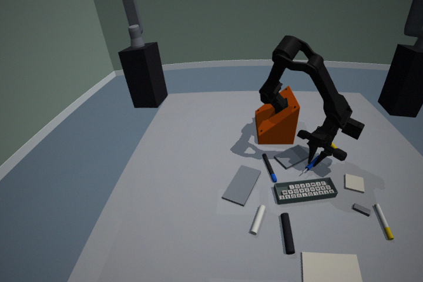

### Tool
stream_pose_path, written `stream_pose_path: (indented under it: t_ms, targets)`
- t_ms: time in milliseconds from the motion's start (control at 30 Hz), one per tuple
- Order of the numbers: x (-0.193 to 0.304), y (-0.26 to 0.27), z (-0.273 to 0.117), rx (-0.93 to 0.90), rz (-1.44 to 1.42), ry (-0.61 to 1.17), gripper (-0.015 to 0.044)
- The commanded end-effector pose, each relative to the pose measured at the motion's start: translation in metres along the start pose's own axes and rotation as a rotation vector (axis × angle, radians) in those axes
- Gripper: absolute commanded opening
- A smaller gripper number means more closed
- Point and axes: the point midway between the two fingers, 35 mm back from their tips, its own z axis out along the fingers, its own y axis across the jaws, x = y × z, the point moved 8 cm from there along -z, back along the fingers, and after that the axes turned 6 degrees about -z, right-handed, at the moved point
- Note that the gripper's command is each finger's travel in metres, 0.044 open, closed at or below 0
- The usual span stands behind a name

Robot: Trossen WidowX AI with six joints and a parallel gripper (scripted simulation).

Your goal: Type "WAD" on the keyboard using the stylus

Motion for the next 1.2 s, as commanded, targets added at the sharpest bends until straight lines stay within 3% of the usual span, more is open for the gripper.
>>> stream_pose_path:
  t_ms: [0,333,1167]
  targets:
    - [-0.011,0.001,-0.018,-0.005,0.01,0.003,0.0]
    - [-0.018,0.001,-0.026,-0.002,0.011,0.015,0.0]
    - [-0.123,0.014,0.023,0.088,0.208,0.795,0.0]
